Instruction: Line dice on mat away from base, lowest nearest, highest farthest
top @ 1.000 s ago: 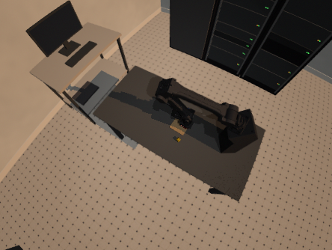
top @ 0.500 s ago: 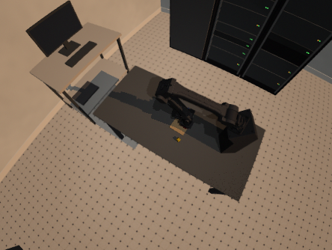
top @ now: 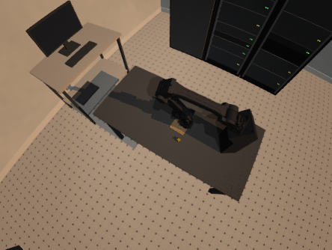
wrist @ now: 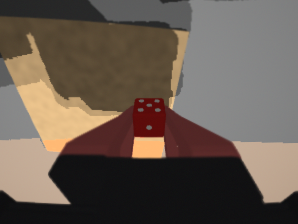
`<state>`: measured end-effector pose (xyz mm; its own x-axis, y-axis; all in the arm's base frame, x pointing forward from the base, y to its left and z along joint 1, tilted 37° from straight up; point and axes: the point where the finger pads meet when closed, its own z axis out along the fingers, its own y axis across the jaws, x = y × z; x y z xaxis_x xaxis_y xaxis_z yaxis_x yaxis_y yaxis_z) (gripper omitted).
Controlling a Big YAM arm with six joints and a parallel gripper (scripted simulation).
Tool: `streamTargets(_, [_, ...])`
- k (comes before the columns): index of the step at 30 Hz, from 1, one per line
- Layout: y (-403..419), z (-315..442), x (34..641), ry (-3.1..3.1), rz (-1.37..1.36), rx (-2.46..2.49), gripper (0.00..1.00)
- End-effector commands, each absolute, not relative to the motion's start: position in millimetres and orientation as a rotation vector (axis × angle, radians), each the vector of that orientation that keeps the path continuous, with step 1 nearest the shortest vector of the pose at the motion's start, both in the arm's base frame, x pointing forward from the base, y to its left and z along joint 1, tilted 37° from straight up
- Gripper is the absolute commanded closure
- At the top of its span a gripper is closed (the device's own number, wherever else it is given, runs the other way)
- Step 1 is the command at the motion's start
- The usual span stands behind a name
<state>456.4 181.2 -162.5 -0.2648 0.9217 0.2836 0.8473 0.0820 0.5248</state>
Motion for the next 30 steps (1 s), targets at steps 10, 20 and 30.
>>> streamTargets(10, [186.4, -164.0, 453.4, 2.222, 0.933, 1.825, 0.80])
streamTargets(20, [186.4, -164.0, 453.4, 2.222, 0.933, 1.825, 0.68])
streamTargets(30, [186.4, -164.0, 453.4, 2.222, 0.933, 1.825, 0.61])
